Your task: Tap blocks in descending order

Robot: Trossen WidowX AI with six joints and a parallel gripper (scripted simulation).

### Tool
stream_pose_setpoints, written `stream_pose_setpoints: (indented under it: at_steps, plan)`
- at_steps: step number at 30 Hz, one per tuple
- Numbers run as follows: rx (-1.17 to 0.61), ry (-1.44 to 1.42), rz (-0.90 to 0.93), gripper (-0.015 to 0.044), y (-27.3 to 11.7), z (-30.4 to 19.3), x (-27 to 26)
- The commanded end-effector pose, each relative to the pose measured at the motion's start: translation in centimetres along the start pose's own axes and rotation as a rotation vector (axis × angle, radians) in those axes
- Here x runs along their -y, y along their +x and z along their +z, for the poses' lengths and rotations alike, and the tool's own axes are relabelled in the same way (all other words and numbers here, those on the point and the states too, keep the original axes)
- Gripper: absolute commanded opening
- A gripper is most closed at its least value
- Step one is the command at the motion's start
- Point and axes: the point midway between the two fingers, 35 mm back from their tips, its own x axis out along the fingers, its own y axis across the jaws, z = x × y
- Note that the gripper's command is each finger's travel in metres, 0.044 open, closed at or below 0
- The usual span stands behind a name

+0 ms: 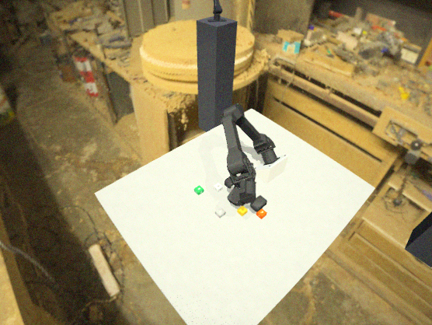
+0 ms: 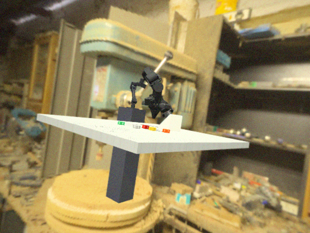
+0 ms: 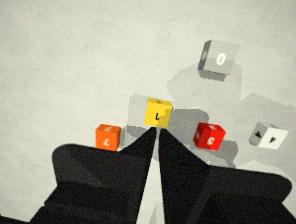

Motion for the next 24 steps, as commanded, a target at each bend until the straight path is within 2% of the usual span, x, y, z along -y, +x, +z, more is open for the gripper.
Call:
stream_pose_setpoints:
  at_steps: [1, 8, 14, 19, 21, 24]
  plan:
    - [0.019, 0.011, 0.018, 0.0020, -4.8, 0.1, -0.1]
    - [0.019, 0.011, 0.018, 0.0020, -5.1, 0.3, 0.1]
    - [0.021, 0.013, 0.015, 0.0020, -5.2, 6.5, 5.6]
    - [0.021, 0.013, 0.015, 0.0020, -5.1, 6.7, 5.8]
    - [0.021, 0.013, 0.016, 0.0020, -4.1, 6.8, 5.8]
    - [0.022, 0.014, 0.015, 0.0020, 0.6, 7.0, 5.7]
